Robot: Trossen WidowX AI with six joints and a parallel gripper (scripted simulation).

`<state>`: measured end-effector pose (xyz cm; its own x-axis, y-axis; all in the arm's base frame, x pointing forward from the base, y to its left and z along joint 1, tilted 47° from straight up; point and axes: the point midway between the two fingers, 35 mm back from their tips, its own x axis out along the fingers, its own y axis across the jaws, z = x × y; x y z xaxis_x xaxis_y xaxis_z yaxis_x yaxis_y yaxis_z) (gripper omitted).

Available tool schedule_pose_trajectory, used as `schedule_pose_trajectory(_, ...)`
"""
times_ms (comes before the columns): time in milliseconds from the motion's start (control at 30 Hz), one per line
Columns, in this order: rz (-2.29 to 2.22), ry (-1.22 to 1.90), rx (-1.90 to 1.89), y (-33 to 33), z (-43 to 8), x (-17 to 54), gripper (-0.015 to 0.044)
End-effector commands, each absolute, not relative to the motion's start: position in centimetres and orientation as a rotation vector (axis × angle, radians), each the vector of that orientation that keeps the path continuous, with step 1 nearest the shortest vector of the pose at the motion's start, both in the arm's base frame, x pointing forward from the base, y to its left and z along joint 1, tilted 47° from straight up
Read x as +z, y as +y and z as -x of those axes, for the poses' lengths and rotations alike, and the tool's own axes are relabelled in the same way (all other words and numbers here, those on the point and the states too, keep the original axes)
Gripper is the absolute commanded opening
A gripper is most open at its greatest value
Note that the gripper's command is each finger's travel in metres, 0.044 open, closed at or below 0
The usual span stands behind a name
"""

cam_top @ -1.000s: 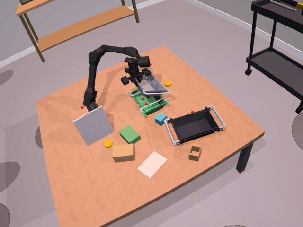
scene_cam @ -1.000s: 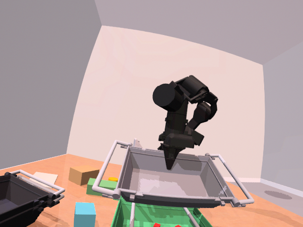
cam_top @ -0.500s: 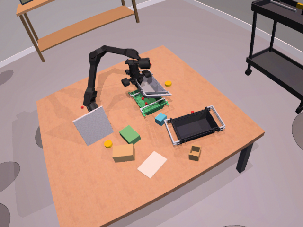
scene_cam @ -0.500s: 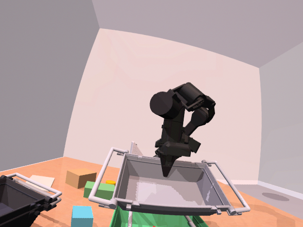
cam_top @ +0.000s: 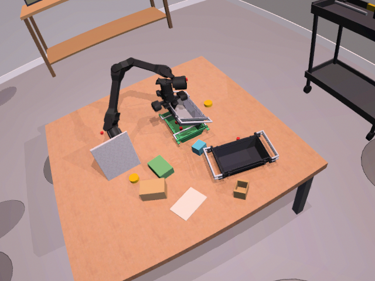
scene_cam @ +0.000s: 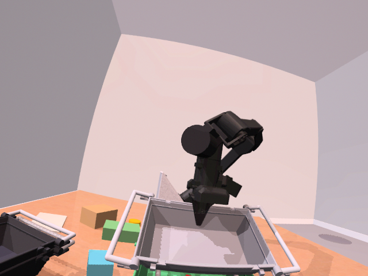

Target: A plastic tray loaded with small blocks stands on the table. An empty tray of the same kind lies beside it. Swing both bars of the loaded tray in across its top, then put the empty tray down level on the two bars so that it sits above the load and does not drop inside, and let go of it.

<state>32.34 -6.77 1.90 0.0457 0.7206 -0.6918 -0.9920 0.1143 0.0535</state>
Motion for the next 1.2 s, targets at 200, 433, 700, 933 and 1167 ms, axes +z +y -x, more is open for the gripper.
schedule_pose_trajectory(200, 0.524, 0.65, 1.371, -6.3, -32.5, 1.3, 0.0)
schedule_pose_trajectory(433, 0.523, 0.65, 1.371, -6.0, -32.2, 1.1, 0.0)
schedule_pose_trajectory(700, 0.523, 0.65, 1.371, -5.5, -31.6, 0.6, 0.0)
schedule_pose_trajectory(933, 0.522, 0.649, 1.372, -5.2, -31.3, 0.3, 0.0)
schedule_pose_trajectory(1167, 0.522, 0.649, 1.372, -4.7, -31.1, 0.0, 0.0)
